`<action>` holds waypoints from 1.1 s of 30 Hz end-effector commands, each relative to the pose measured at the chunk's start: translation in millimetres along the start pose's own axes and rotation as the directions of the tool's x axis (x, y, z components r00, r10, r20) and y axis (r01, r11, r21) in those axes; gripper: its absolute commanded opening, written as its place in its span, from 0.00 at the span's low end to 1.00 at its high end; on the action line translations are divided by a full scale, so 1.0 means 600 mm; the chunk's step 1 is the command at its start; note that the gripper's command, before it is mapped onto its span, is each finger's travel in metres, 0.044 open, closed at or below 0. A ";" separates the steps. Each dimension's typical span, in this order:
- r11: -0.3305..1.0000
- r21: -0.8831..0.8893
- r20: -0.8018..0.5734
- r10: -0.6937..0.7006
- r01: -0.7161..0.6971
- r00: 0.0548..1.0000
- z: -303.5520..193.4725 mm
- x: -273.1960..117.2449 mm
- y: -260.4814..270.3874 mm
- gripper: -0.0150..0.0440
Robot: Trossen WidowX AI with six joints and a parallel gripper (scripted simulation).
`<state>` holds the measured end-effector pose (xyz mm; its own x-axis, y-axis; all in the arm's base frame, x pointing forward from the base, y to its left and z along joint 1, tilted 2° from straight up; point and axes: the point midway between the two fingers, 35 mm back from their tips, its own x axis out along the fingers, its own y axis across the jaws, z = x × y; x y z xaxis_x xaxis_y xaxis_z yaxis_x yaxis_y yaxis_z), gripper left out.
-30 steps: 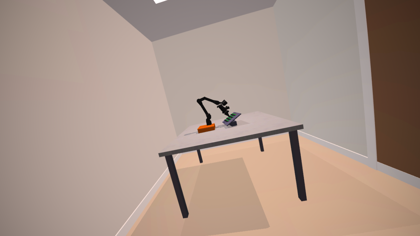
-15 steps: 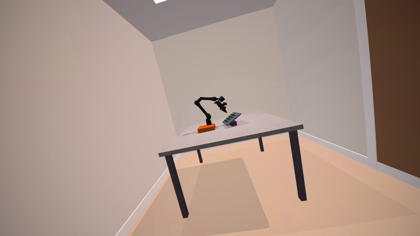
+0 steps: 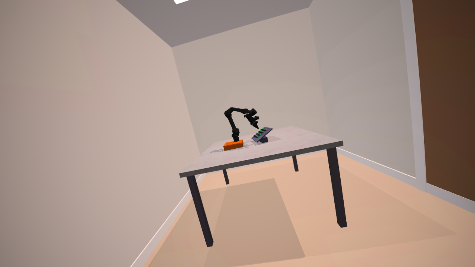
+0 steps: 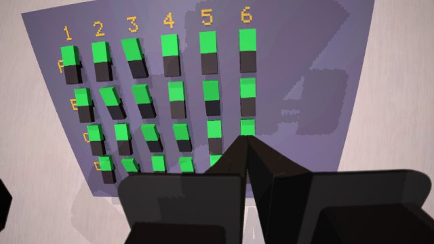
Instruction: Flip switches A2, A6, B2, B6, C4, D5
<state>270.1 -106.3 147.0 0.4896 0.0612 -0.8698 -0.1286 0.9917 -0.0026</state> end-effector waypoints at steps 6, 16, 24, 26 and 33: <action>1.000 -0.016 0.040 0.009 -0.008 0.999 0.000 0.054 -0.014 0.25; 1.000 -0.016 0.041 0.009 -0.008 0.999 0.001 0.072 -0.013 0.25; 1.000 -0.016 0.041 0.009 -0.008 0.999 0.001 0.090 -0.013 0.25; 1.000 -0.016 0.041 0.009 -0.008 0.999 0.001 0.094 -0.013 0.25; 1.000 -0.016 0.041 0.009 -0.008 0.999 0.001 0.094 -0.013 0.25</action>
